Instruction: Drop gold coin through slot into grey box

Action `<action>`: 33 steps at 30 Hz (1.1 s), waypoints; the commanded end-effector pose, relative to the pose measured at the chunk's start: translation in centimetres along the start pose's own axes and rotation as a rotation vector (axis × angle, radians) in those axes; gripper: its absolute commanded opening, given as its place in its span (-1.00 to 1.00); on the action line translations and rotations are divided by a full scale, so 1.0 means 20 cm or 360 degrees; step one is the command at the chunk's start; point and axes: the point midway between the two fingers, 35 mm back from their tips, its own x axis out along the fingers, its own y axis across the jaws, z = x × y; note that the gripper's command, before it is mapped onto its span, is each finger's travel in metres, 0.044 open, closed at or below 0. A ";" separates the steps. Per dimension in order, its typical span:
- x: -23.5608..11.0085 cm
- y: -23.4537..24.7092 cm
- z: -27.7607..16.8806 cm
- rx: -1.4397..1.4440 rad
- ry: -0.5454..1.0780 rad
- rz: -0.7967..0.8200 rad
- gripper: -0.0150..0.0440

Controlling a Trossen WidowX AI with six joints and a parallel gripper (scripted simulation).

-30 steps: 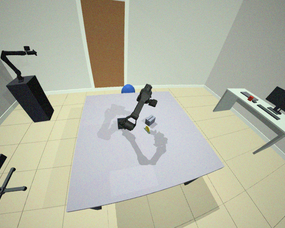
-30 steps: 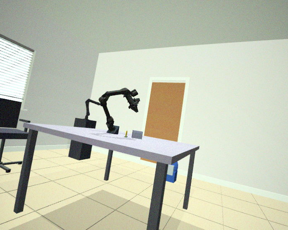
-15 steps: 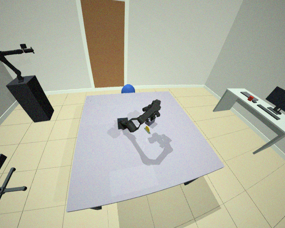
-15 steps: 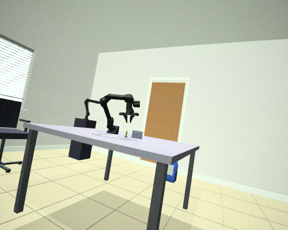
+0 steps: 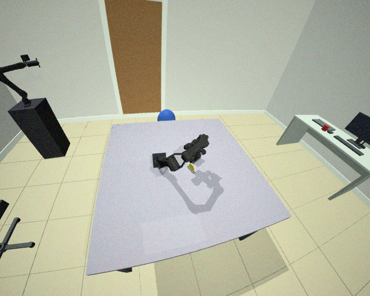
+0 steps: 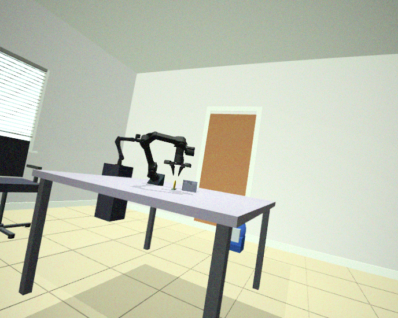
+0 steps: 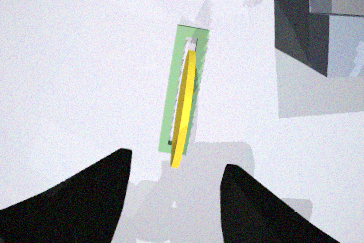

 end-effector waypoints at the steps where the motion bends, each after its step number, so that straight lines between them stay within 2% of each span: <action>1: 0.06 0.00 -0.01 -0.0016 0.0012 0.0005 0.05; 33: 0.30 -0.02 -0.01 -0.0015 0.0008 -0.0001 0.05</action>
